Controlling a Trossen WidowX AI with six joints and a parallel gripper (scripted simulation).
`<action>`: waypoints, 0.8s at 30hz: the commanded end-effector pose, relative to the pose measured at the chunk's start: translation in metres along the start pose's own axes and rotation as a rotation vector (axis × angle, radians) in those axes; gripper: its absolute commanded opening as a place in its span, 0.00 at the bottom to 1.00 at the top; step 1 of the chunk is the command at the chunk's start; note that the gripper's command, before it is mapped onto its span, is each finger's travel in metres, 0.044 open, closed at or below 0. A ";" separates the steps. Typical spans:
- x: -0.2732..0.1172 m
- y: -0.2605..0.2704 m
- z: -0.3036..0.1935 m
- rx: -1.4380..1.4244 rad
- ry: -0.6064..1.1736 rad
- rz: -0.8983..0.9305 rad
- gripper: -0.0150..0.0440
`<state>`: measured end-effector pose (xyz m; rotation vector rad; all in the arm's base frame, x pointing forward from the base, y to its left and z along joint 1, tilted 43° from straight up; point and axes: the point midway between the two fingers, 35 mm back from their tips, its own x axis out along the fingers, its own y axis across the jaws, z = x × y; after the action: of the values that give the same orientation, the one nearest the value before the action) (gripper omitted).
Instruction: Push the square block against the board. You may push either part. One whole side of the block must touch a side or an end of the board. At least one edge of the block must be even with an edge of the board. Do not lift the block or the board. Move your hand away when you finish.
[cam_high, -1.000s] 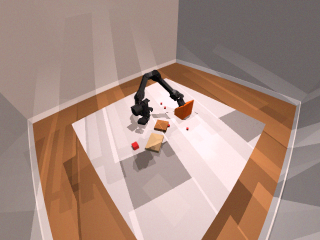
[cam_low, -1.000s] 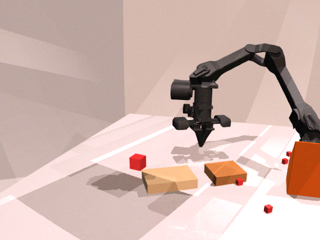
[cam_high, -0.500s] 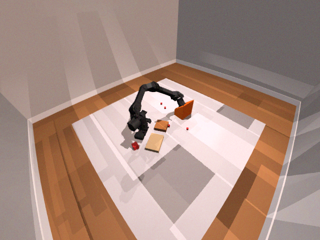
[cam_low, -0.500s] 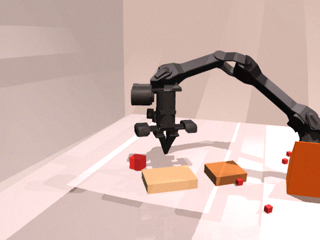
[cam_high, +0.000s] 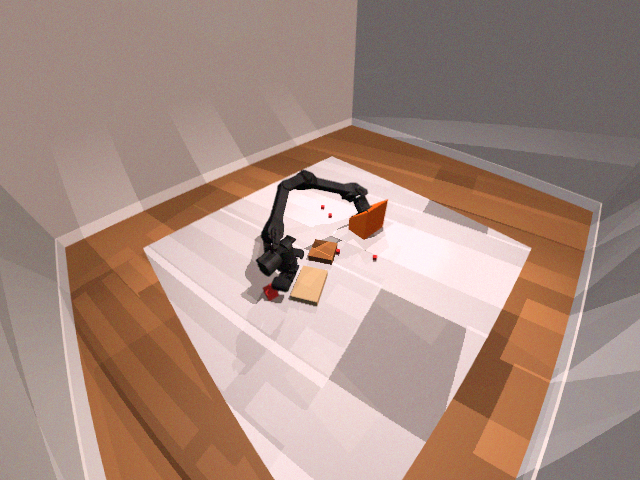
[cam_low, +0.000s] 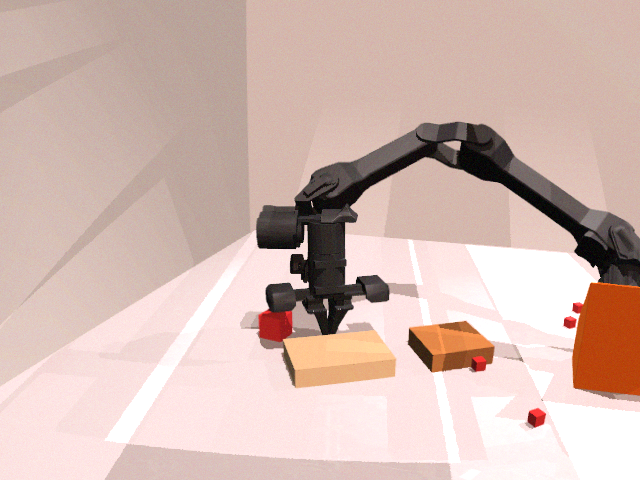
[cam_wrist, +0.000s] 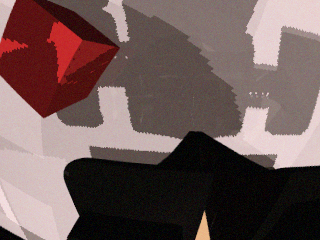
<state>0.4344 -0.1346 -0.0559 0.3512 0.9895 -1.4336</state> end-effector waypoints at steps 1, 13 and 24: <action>-0.002 0.003 -0.003 -0.006 -0.009 0.010 0.25; -0.001 0.003 -0.016 -0.006 -0.008 0.010 0.25; -0.001 0.003 -0.021 -0.006 -0.008 0.010 0.25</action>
<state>0.4310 -0.1176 -0.0663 0.3407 0.9799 -1.4196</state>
